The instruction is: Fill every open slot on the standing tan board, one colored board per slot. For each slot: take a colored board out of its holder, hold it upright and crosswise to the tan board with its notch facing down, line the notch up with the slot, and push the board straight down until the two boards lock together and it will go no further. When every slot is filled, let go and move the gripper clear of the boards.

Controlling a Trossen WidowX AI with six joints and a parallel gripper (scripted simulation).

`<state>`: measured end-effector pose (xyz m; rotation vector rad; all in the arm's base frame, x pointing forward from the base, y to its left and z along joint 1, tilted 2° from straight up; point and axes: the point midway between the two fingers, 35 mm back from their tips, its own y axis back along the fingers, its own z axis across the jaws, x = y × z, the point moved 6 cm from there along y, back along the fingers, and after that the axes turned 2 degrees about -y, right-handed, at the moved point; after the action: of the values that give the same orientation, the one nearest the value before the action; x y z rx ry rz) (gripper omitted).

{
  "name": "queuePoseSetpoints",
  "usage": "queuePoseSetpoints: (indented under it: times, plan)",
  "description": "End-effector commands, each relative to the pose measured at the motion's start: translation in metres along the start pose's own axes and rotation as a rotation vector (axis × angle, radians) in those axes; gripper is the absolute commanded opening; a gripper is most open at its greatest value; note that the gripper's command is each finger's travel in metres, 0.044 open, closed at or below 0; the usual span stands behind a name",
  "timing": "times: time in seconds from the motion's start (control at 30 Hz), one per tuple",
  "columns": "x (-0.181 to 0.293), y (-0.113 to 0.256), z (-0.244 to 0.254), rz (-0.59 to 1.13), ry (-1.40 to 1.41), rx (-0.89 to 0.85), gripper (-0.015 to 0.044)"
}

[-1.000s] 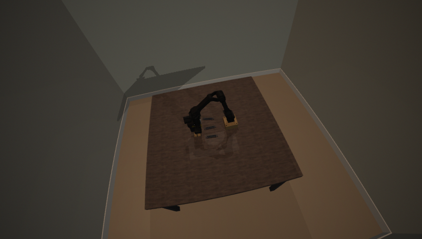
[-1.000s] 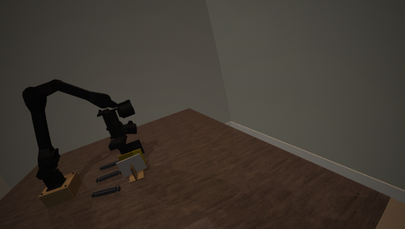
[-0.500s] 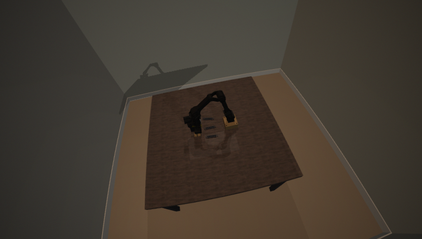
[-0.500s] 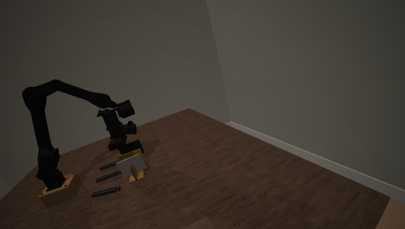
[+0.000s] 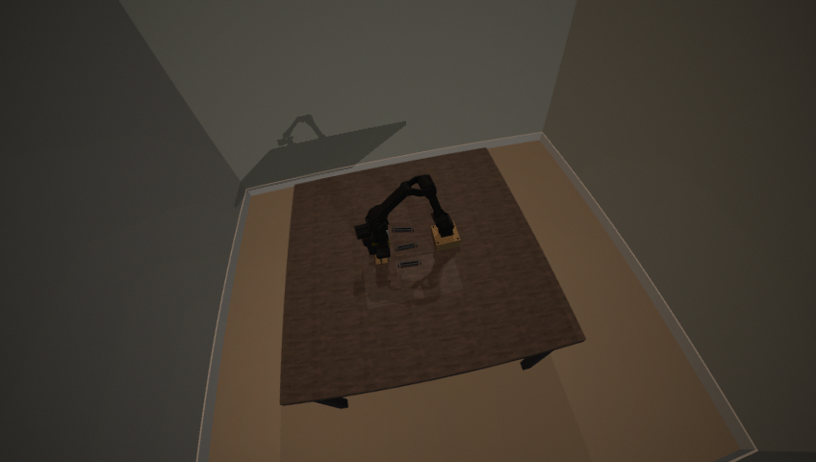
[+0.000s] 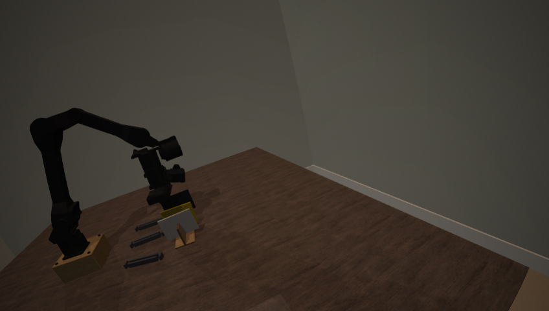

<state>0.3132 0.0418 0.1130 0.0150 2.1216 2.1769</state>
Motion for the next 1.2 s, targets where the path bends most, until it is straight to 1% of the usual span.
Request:
queuePoseSetpoints:
  times: [0.0,0.57,1.17]
  plan:
    - [0.002,-0.0009,-0.0004,0.007,0.005,0.002,0.0]
    - [0.0017,-0.0001,0.0002,0.007,0.013,0.002,0.0]
    - [0.0009,-0.0086,0.0005,0.007,-0.004,0.002,0.0]
